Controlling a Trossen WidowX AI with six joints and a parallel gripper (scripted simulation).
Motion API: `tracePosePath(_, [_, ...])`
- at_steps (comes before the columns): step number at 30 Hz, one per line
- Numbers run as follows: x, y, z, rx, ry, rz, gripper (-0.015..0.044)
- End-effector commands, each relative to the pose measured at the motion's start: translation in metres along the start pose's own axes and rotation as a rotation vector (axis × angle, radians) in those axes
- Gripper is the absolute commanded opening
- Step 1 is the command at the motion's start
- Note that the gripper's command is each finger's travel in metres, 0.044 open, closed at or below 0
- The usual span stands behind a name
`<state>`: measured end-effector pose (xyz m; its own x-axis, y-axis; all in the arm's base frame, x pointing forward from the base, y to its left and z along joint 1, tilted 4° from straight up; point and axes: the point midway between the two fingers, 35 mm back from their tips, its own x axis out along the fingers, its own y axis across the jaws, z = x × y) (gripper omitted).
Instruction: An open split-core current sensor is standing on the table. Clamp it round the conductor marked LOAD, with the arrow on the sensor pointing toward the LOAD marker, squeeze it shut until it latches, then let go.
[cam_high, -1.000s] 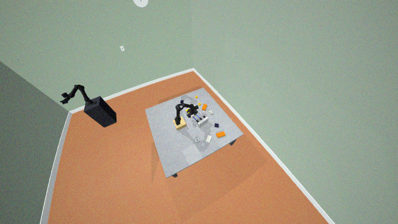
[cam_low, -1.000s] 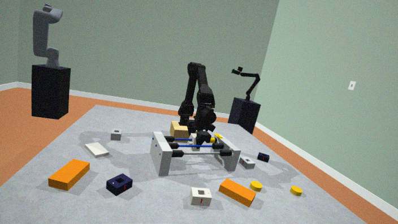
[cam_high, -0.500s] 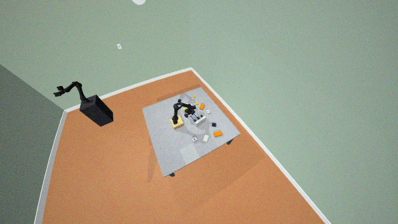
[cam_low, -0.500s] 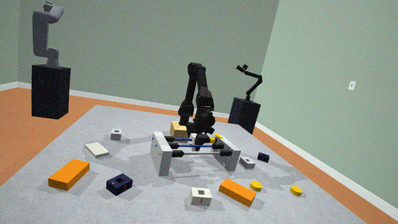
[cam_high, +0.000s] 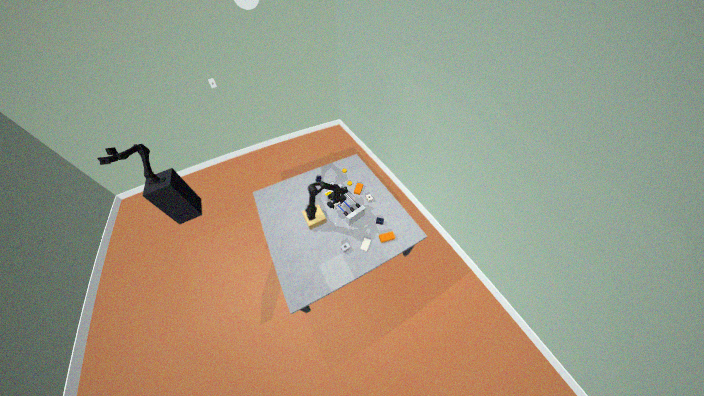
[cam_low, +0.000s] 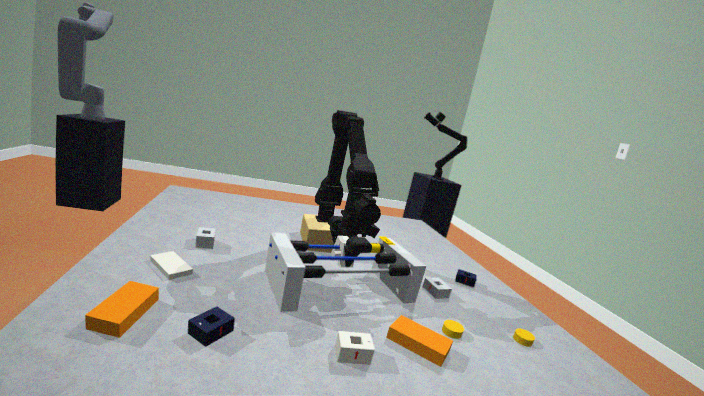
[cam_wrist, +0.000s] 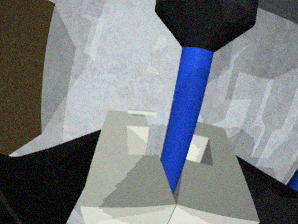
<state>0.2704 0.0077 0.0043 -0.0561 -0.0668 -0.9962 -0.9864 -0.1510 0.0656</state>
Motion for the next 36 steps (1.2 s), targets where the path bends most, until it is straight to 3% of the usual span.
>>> tracePosePath(1, [-0.0006,-0.0007,-0.0001,0.0,0.0,-0.003,0.03])
tracePosePath(3, [-0.0006,-0.0007,-0.0001,0.0,0.0,-0.003,0.0287])
tracePosePath(14, [-0.0006,-0.0007,-0.0001,0.0,0.0,-0.003,0.0])
tracePosePath(36, [-0.0006,-0.0007,-0.0001,0.0,0.0,-0.003,0.0])
